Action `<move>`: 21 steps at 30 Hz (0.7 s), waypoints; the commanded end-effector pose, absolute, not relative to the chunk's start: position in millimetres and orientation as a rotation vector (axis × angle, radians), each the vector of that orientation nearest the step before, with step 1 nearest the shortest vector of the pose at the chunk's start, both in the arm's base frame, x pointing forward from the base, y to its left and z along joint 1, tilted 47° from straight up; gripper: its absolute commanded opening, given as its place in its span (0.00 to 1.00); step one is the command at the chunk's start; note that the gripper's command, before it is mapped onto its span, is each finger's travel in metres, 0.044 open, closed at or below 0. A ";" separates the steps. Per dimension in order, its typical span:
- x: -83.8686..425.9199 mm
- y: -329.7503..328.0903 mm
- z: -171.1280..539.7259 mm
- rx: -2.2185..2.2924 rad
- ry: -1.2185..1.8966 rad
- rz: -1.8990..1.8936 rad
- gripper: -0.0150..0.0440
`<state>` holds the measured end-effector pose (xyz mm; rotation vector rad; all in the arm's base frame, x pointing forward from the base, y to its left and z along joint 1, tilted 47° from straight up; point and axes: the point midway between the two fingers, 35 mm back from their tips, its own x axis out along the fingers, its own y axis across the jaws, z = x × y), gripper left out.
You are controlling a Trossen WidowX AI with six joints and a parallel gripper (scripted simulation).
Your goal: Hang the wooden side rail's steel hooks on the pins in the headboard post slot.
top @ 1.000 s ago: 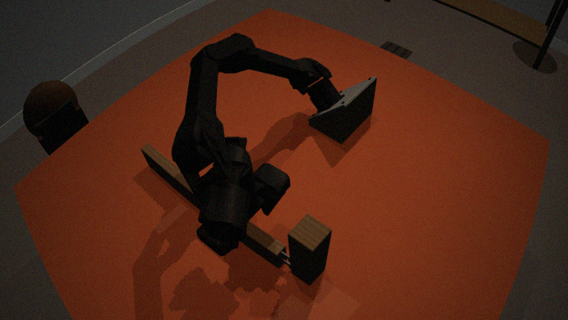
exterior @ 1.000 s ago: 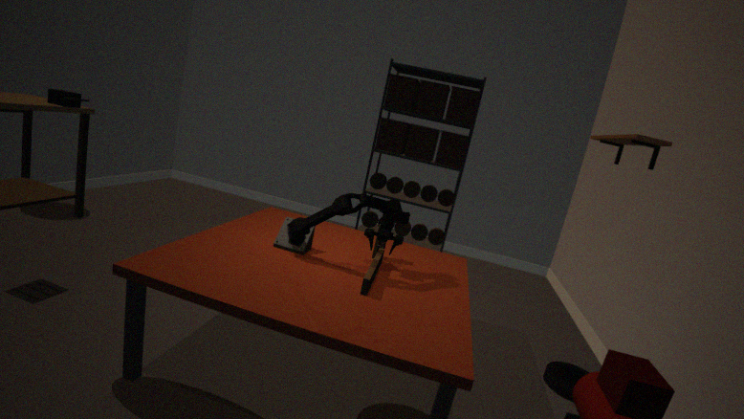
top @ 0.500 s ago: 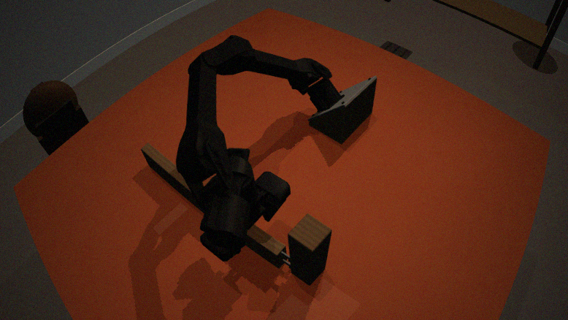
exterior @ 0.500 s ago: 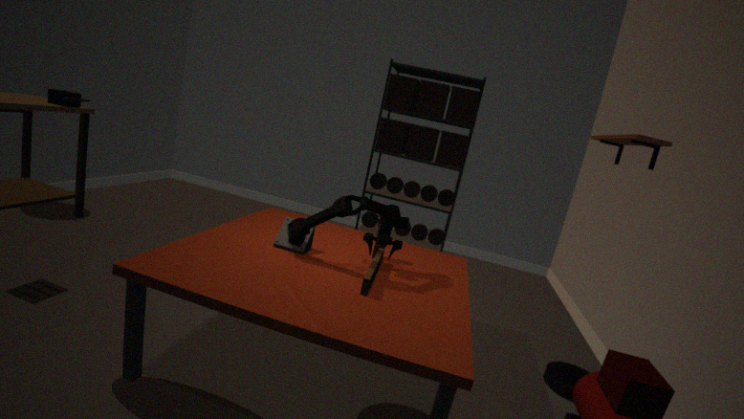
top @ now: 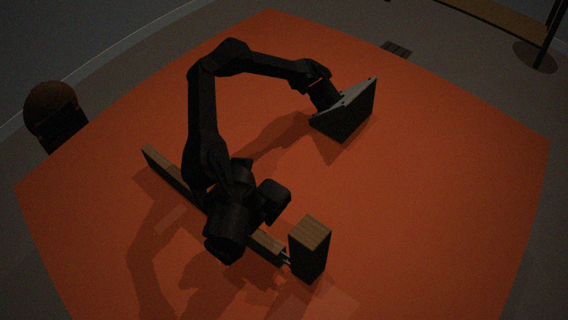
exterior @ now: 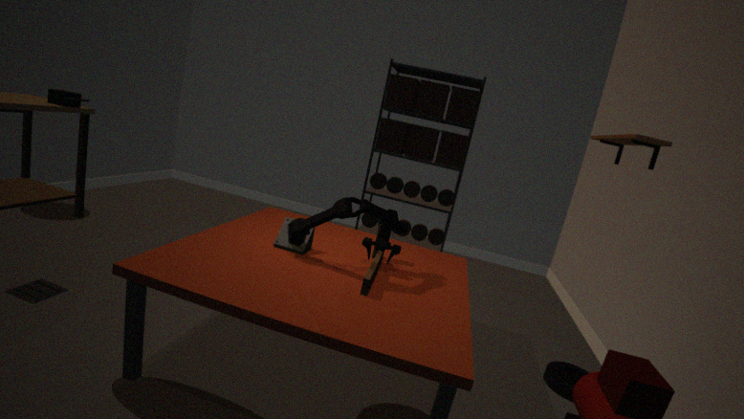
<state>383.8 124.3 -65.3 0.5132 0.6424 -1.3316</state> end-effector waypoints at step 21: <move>384.2 121.7 -66.7 0.510 0.640 -1.329 0.26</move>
